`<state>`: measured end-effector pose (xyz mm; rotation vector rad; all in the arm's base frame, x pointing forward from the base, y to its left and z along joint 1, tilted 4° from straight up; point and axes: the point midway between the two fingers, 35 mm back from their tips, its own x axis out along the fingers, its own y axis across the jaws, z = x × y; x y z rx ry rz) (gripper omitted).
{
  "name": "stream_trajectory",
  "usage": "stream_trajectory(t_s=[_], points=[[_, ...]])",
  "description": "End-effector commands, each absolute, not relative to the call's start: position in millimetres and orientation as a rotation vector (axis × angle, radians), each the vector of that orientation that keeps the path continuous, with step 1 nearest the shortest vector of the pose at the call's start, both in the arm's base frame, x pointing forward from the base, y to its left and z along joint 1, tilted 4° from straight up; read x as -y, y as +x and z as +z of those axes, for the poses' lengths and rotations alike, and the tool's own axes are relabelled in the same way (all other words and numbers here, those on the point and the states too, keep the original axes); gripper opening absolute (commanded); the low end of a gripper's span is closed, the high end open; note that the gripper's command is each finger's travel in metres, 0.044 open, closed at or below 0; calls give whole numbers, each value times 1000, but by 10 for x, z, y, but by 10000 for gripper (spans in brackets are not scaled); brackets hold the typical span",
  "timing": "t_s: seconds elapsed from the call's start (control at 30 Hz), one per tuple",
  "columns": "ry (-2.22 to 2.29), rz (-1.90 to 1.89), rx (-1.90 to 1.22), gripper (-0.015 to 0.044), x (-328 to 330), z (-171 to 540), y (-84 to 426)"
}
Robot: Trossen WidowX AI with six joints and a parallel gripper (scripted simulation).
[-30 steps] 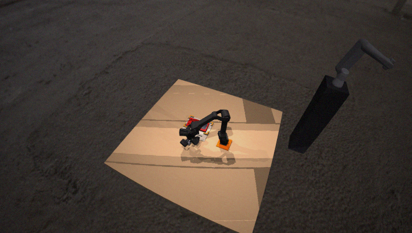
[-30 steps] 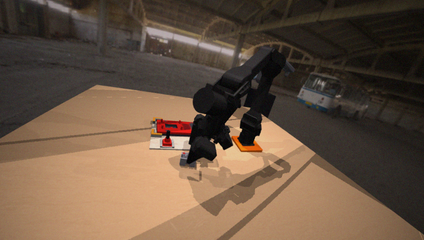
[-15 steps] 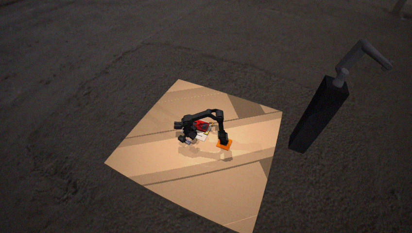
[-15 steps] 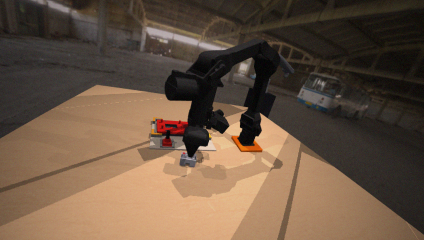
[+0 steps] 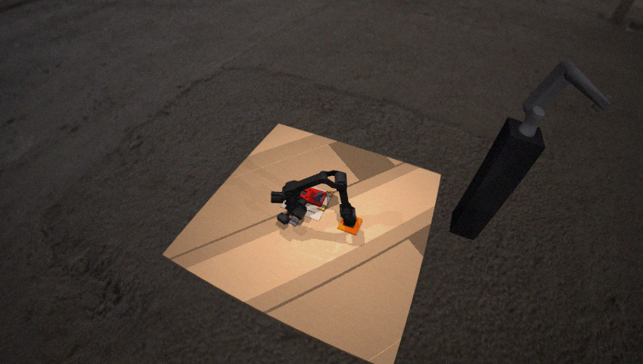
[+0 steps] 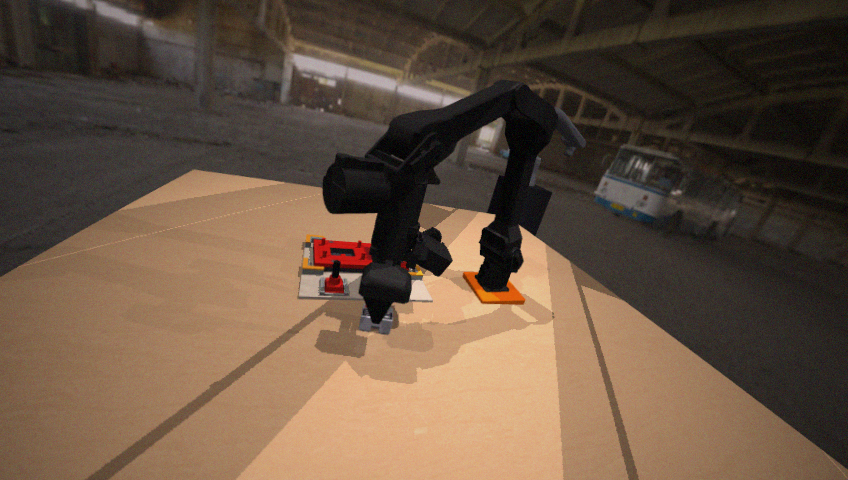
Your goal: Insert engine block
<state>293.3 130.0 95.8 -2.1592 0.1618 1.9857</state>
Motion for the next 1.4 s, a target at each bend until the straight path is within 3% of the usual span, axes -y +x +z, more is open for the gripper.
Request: stream_trajectory(t_s=[0.0, 0.43, 0.8, 1.03, 1.17, 1.37], points=[[-2153, 1997, -157, 440, -1306, 878, 2927], [-2153, 1997, -157, 440, -1315, 696, 2938], [-2153, 1997, -157, 151, -1315, 696, 2938], [-2153, 1997, -157, 105, -1315, 696, 2938], [-2153, 1997, -157, 0, -1317, 740, 2945], [-2154, 1996, -157, 0, -1320, 926, 2962]])
